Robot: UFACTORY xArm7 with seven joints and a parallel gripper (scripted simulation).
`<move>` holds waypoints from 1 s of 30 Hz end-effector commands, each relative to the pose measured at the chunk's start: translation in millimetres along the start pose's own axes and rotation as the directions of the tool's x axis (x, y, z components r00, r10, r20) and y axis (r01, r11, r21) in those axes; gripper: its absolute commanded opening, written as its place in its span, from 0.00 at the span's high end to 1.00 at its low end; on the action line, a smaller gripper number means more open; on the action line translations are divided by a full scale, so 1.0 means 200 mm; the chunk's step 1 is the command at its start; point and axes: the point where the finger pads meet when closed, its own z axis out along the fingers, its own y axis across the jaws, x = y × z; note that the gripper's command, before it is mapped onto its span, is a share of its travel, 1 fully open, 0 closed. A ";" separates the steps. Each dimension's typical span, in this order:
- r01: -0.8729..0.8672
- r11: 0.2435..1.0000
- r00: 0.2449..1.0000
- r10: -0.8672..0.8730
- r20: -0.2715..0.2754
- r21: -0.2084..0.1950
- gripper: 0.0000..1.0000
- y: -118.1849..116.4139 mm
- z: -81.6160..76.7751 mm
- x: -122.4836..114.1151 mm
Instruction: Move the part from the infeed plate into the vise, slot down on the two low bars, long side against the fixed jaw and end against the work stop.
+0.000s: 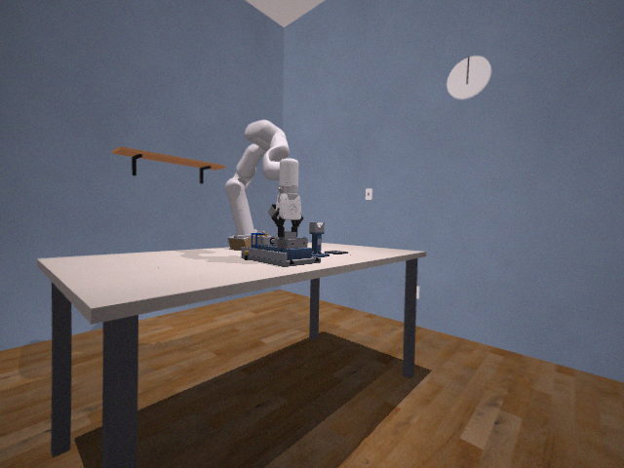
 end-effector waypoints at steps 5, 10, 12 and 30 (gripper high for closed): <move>0.000 1.000 1.000 0.000 0.004 0.000 1.00 0.00 0.01 -0.01; 0.000 1.000 1.000 0.000 0.004 0.000 1.00 0.00 0.02 -0.01; 0.000 1.000 1.000 0.000 0.004 0.000 1.00 0.00 0.02 -0.01; 0.000 1.000 1.000 0.000 0.004 0.000 1.00 0.00 0.04 -0.01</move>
